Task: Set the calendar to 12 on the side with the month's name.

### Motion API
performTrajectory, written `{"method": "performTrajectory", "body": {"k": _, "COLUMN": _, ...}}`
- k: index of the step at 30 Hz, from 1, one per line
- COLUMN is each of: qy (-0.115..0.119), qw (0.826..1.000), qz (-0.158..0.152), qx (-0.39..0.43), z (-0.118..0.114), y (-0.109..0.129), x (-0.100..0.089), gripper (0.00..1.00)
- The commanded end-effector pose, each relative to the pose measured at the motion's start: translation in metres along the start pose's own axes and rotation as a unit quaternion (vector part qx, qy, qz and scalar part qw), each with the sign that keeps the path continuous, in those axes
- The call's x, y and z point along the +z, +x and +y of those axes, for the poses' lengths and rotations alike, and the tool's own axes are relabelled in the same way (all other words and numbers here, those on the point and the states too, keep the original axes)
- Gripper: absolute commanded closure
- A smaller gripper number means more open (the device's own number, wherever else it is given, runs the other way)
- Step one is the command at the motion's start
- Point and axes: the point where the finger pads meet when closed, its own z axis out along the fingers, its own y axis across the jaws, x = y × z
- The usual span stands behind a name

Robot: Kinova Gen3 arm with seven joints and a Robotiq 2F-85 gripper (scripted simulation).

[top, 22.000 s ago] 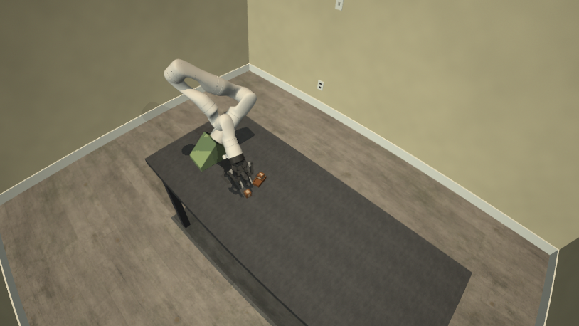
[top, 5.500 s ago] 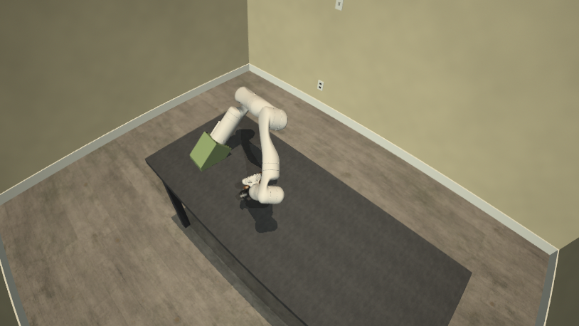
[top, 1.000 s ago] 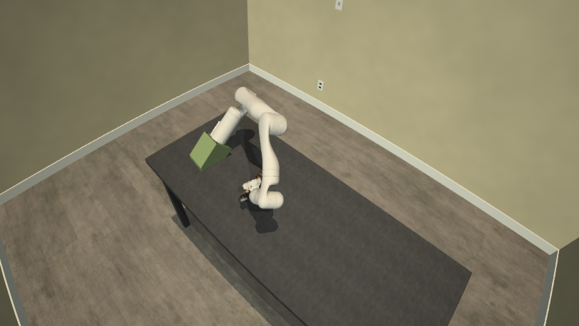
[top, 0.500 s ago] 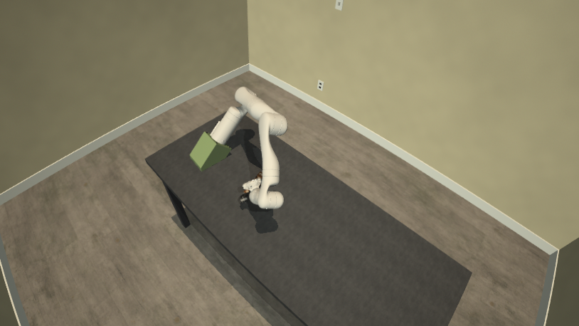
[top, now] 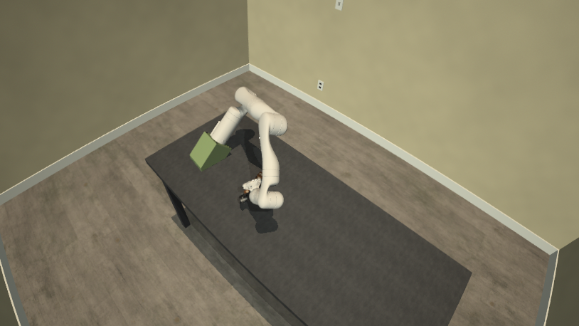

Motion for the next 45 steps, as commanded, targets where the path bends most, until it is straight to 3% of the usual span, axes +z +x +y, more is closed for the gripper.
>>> {"method": "performTrajectory", "body": {"k": 1, "qy": 0.0, "qw": 1.0, "qz": -0.001, "qx": 0.0, "z": 0.0, "y": 0.0, "x": -0.001, "gripper": 0.33}}
{"method": "performTrajectory", "body": {"k": 21, "qy": 0.0, "qw": 1.0, "qz": -0.001, "qx": 0.0, "z": 0.0, "y": 0.003, "x": -0.004, "gripper": 0.33}}
{"method": "performTrajectory", "body": {"k": 45, "qy": 0.0, "qw": 1.0, "qz": -0.001, "qx": 0.0, "z": 0.0, "y": 0.046, "x": -0.047, "gripper": 0.33}}
